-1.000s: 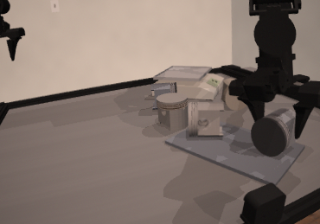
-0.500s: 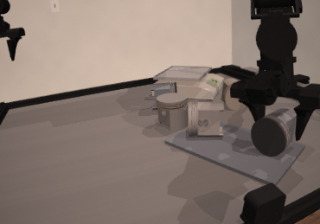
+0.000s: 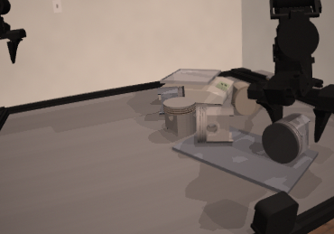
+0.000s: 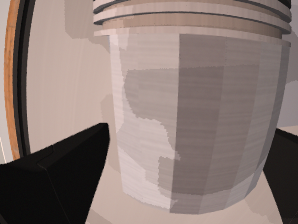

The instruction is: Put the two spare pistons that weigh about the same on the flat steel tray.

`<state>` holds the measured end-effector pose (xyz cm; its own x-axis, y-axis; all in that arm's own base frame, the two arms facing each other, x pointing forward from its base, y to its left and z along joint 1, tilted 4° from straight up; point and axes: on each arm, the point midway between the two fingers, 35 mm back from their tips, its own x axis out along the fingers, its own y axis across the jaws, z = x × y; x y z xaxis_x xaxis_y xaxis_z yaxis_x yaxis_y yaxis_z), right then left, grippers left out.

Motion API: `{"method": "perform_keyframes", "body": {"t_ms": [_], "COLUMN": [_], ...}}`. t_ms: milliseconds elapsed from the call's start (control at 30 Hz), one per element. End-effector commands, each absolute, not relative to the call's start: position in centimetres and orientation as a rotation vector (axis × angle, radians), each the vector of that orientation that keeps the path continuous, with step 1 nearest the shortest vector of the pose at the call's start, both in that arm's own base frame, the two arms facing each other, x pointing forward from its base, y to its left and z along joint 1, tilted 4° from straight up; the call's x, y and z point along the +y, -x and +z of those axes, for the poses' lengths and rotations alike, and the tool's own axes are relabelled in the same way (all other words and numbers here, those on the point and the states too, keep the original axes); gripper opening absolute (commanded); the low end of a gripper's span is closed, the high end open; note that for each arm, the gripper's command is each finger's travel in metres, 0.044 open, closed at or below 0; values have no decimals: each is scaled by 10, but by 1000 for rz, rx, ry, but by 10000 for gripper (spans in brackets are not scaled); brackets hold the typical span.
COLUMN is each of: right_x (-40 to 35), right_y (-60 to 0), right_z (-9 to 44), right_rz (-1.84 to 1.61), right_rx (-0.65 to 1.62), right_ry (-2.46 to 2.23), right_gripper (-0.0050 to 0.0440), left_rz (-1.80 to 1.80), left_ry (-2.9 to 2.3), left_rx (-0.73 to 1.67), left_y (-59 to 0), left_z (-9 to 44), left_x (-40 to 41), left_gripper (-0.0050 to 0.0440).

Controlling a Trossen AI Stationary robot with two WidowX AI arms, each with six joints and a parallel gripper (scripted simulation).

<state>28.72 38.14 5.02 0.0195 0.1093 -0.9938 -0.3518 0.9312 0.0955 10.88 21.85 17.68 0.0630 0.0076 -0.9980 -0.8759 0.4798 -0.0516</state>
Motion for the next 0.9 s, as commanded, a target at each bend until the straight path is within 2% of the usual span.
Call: {"method": "perform_keyframes", "body": {"t_ms": [0,867], "right_x": [378,370], "right_y": [-279,-258], "right_z": [53,52], "right_rz": [362,362], "right_rx": [1506,1506], "right_ry": [197,197], "right_gripper": [378,378], "left_rz": [803,803], "left_ry": [848,848], "left_rx": [1346,1346], "left_y": [-109,-109], "left_z": [177,177], "left_x": [218,218], "left_gripper": [440,440]}}
